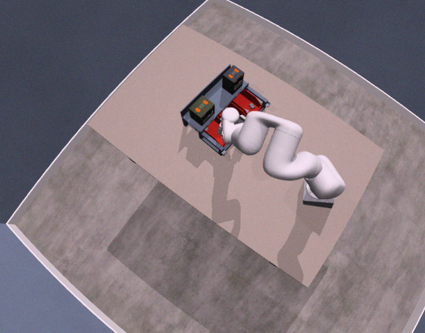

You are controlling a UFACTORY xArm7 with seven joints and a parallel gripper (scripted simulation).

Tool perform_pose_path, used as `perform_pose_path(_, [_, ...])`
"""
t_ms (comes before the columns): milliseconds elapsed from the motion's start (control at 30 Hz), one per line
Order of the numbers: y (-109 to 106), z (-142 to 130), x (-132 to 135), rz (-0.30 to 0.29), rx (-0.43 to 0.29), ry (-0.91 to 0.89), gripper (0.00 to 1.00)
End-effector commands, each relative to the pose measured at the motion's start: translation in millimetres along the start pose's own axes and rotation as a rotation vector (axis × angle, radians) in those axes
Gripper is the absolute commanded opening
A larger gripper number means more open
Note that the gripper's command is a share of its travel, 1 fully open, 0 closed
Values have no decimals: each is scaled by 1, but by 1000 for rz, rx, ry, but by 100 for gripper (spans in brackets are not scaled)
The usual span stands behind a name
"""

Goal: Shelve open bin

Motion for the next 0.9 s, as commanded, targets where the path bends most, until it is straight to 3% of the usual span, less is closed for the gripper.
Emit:
perform_pose_path(0, [-1, 0, -2, 5, -1, 1, 0])
perform_pose_path(33, [-1, 0, -2, 5, -1, 1, 0])
perform_pose_path(67, [-1, 0, -2, 4, -1, 1, 100])
perform_pose_path(867, [-1, 0, -2, 4, -1, 1, 100])
Point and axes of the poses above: the point where the finger pads meet when closed, its own y axis out along the fingers, its own x axis across the jaws, z = x × y, the point moved 4 cm from there along -y, back along the fingers, and after that the axes turned 3 degrees about y, right-handed, at the moved point
